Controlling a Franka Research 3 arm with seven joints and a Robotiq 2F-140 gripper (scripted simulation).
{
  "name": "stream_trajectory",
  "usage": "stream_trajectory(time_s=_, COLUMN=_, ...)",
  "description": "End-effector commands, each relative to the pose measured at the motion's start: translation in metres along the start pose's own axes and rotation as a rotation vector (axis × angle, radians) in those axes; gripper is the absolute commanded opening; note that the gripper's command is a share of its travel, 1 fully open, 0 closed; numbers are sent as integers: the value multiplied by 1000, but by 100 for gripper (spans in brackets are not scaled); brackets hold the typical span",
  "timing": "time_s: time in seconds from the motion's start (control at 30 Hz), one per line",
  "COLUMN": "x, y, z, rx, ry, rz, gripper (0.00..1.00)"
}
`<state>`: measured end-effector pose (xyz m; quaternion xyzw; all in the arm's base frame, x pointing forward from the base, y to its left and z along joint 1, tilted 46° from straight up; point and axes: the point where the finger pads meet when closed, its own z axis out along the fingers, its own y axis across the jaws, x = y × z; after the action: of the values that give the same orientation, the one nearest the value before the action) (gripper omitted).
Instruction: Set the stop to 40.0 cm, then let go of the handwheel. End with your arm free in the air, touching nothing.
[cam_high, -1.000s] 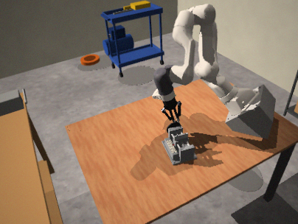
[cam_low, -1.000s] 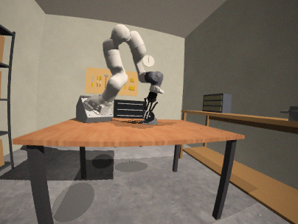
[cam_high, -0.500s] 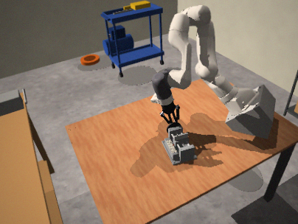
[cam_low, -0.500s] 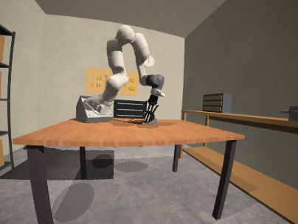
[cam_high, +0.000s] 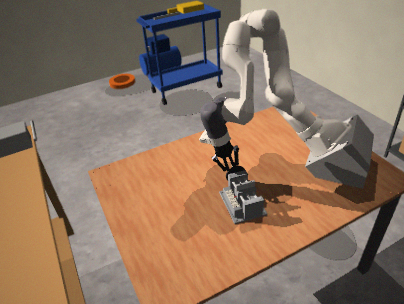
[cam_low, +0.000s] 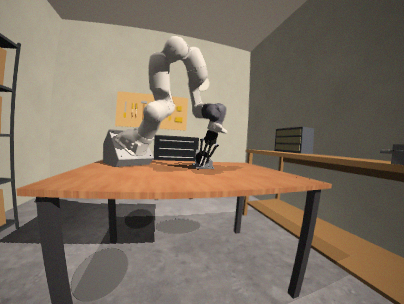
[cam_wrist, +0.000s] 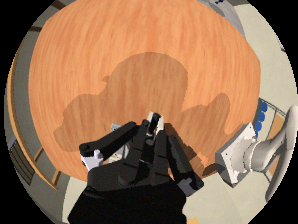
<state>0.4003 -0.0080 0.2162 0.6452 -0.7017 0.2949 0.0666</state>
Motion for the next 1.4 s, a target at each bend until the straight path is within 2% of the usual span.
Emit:
stream_trajectory(time_s=0.0, x=0, y=-6, z=-2, rx=5, ry=2, rz=-1, gripper=4)
stream_trajectory(time_s=0.23, x=0, y=-17, z=-10, rx=5, ry=2, rz=-1, gripper=4)
stream_trajectory(time_s=0.53, x=0, y=-24, z=-37, rx=5, ry=2, rz=-1, gripper=4)
stream_trajectory(time_s=0.6, x=0, y=-24, z=-37, rx=5, ry=2, rz=-1, gripper=4)
stream_trajectory(time_s=0.97, x=0, y=-11, z=-59, rx=5, ry=2, rz=-1, gripper=4)
stream_trajectory(time_s=1.37, x=0, y=6, z=-66, rx=5, ry=2, rz=-1, gripper=4)
